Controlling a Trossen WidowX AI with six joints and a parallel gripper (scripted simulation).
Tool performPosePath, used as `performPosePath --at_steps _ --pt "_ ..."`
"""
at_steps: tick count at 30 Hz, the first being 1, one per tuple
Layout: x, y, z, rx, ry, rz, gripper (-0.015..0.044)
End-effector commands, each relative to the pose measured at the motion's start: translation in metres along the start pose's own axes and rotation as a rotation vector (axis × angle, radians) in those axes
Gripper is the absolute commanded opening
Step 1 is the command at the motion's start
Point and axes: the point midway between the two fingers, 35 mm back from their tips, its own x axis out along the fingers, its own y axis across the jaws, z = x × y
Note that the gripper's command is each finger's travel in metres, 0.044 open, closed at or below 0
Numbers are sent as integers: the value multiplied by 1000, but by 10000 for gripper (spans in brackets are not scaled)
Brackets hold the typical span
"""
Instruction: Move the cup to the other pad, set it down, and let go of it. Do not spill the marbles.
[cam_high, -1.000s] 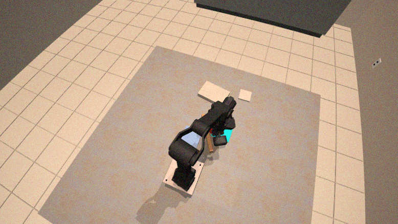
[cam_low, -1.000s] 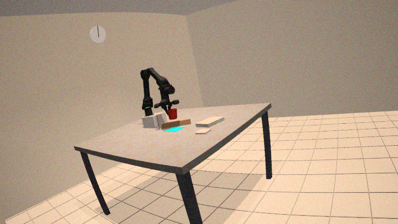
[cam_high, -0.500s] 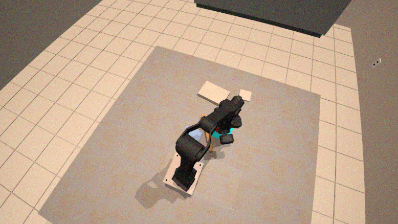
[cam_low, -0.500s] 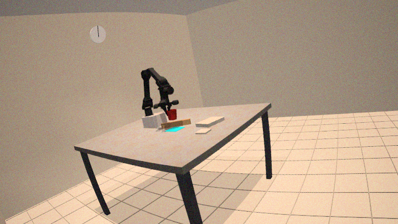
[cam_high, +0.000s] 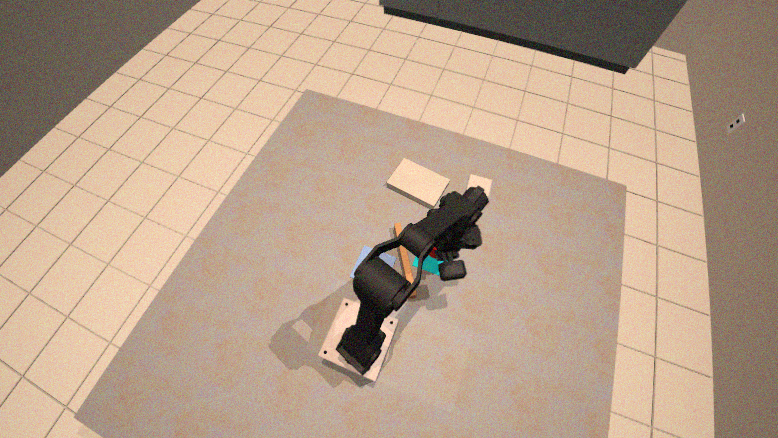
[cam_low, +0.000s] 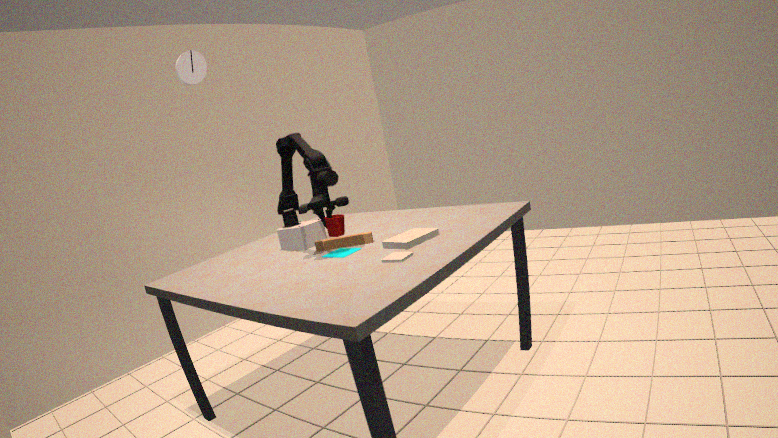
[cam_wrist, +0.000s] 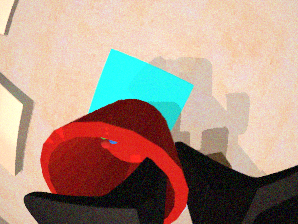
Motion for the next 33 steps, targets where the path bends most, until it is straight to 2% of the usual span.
performPosePath --at_steps 1,33 --pt "5 0 3 -3 -6 -2 0" --pt "62 0 4 -3 -5 -2 0"
